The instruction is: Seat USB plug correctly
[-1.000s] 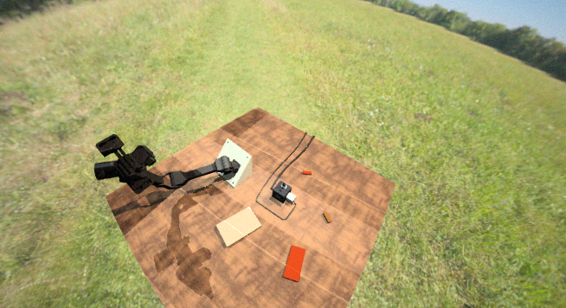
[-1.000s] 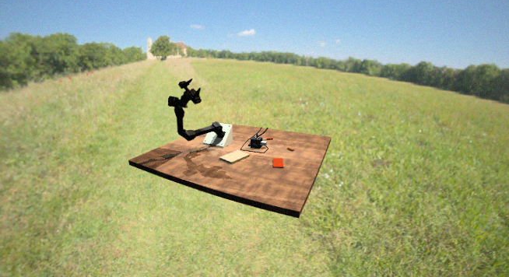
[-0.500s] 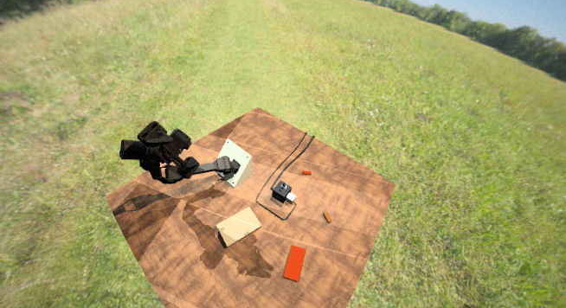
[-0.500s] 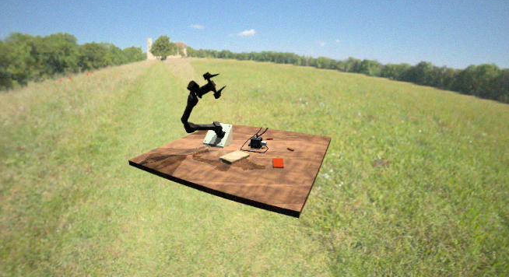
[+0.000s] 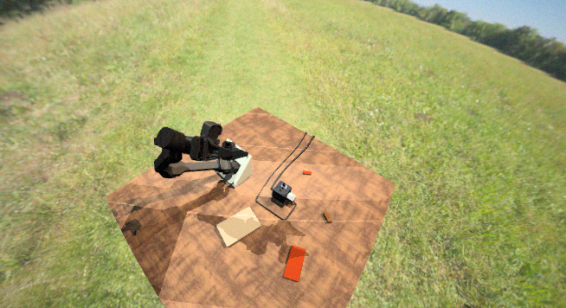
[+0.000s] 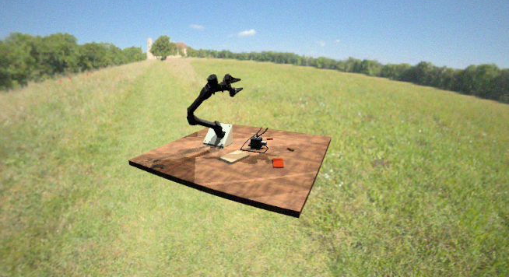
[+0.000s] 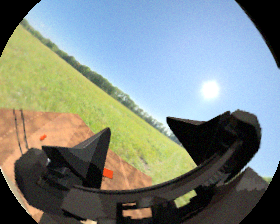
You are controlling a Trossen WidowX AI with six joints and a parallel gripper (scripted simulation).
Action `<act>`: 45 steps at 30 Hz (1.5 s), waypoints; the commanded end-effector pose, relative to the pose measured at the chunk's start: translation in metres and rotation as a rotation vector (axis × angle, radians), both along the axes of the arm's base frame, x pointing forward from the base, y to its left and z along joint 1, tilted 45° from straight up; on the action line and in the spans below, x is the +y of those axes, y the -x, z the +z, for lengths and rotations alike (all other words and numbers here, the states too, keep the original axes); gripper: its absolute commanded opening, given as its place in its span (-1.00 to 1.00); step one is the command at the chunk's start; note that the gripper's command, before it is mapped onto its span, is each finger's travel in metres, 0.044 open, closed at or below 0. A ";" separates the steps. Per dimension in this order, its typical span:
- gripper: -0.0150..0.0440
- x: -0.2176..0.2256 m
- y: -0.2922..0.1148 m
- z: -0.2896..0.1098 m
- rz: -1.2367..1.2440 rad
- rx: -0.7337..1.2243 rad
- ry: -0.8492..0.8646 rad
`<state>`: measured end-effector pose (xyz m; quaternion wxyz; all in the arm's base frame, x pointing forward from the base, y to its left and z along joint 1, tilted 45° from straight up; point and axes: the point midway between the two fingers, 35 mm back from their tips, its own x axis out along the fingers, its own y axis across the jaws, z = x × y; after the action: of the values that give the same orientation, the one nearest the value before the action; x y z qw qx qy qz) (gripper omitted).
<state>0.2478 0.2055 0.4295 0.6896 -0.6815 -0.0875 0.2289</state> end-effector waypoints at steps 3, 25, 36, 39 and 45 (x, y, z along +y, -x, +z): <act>1.00 0.023 -0.038 -0.079 -0.228 0.387 -0.258; 1.00 0.019 -0.075 -0.249 -1.129 0.840 -0.887; 1.00 -0.004 -0.074 -0.323 -1.647 0.712 -1.206; 1.00 -0.012 -0.071 -0.341 -1.777 0.627 -1.293; 1.00 -0.029 -0.061 -0.375 -2.001 0.401 -1.460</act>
<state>0.3184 0.2033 0.1150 0.8438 0.0246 0.5041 -0.1821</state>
